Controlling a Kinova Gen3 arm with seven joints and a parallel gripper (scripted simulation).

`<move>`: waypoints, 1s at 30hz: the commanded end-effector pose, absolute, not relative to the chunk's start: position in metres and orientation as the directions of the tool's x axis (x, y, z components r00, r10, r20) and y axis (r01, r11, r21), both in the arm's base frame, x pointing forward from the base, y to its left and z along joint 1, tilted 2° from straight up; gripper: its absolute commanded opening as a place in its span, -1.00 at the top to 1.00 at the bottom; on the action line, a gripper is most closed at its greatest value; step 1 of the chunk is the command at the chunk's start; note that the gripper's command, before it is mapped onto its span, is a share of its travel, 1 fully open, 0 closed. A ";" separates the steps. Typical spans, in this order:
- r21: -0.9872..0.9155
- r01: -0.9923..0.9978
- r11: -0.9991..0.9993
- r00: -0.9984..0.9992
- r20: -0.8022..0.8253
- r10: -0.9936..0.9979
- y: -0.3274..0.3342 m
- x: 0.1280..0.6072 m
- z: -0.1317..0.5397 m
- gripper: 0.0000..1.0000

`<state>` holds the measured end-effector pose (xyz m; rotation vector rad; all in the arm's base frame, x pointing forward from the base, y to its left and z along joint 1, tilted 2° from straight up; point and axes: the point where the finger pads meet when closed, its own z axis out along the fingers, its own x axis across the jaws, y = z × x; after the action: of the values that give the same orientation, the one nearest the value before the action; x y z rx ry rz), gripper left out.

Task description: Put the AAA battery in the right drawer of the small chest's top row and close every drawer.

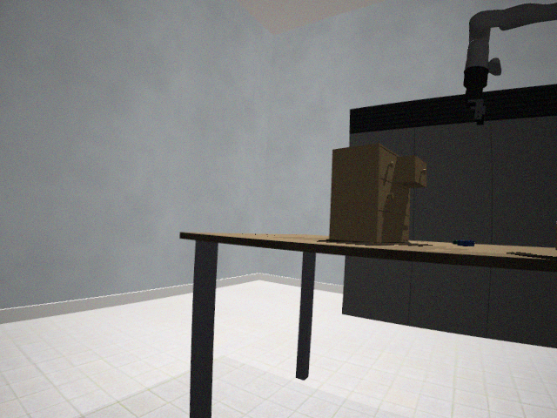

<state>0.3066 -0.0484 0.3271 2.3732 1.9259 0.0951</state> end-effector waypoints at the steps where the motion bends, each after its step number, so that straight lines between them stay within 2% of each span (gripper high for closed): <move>1: 0.136 0.970 -0.204 0.207 -0.011 0.978 -0.050 0.308 0.326 -1.00; 30: 0.402 0.897 -0.181 0.200 -0.006 0.980 -0.052 0.329 0.294 -1.00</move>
<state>0.3288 -0.0497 0.2948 2.1830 1.7946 0.3421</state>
